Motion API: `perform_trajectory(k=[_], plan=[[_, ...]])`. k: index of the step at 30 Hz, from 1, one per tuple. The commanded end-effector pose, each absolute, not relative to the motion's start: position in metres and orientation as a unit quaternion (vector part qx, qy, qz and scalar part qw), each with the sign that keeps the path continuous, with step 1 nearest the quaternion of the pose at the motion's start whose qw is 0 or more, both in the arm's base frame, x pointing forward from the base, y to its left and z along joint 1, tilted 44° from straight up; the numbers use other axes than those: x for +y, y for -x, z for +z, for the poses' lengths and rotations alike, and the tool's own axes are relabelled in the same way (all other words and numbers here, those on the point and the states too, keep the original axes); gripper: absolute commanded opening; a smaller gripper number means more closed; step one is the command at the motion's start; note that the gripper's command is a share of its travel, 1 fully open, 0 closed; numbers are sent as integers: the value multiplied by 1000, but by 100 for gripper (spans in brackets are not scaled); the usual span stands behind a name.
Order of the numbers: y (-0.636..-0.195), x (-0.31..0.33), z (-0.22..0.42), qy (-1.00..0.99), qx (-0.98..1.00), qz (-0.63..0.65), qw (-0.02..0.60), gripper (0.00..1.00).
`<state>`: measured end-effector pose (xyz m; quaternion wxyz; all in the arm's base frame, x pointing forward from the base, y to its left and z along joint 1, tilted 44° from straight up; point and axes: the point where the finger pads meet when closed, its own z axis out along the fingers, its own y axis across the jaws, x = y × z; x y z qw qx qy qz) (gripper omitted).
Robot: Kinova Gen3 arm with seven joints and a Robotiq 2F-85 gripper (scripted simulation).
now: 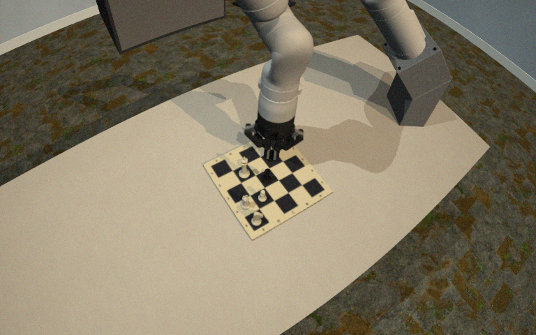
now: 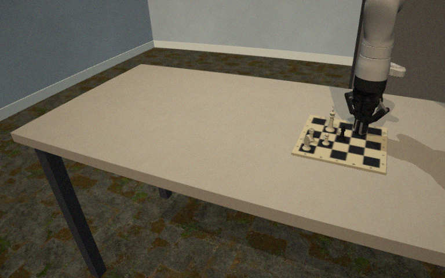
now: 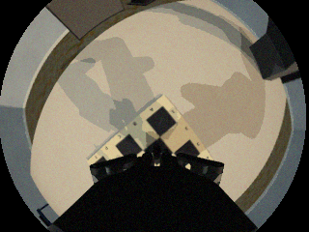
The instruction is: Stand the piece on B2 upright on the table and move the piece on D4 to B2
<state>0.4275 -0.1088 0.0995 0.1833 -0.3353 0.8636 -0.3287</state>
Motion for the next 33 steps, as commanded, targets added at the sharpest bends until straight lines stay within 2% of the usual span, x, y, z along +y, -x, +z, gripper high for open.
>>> perform_trajectory(k=[1, 33], plan=[[-428, -109, 99, 336, 864, -329, 183, 0], [-404, -89, 131, 336, 864, -329, 183, 0]])
